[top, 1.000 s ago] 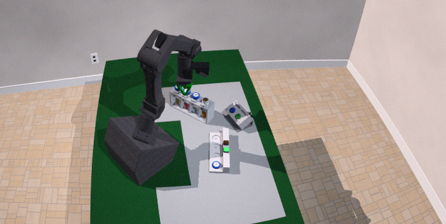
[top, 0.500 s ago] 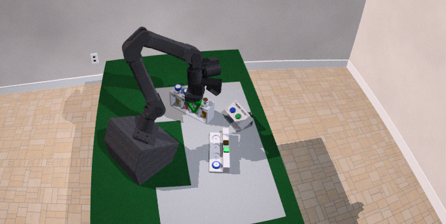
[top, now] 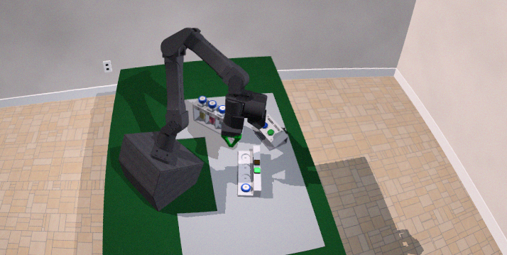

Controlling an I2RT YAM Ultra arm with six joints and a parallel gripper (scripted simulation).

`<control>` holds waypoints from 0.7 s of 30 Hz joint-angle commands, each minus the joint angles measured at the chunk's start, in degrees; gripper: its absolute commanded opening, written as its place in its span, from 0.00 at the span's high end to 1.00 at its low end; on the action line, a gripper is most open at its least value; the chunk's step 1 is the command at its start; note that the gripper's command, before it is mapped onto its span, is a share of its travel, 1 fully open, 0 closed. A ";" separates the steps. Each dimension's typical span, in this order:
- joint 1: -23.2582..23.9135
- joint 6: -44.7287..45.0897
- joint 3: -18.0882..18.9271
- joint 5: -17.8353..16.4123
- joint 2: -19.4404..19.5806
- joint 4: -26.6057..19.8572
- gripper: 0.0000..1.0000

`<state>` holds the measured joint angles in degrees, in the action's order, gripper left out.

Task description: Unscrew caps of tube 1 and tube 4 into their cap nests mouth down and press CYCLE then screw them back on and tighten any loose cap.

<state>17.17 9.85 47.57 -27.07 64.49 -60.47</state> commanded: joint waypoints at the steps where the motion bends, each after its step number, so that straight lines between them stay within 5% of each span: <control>1: 4.59 10.53 2.15 -2.47 4.23 0.67 0.53; 15: 17.03 24.74 15.72 -4.03 25.91 1.65 0.53; 21: 15.95 23.50 14.17 -3.95 26.36 4.29 0.53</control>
<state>33.54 33.32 62.46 -30.87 90.83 -57.82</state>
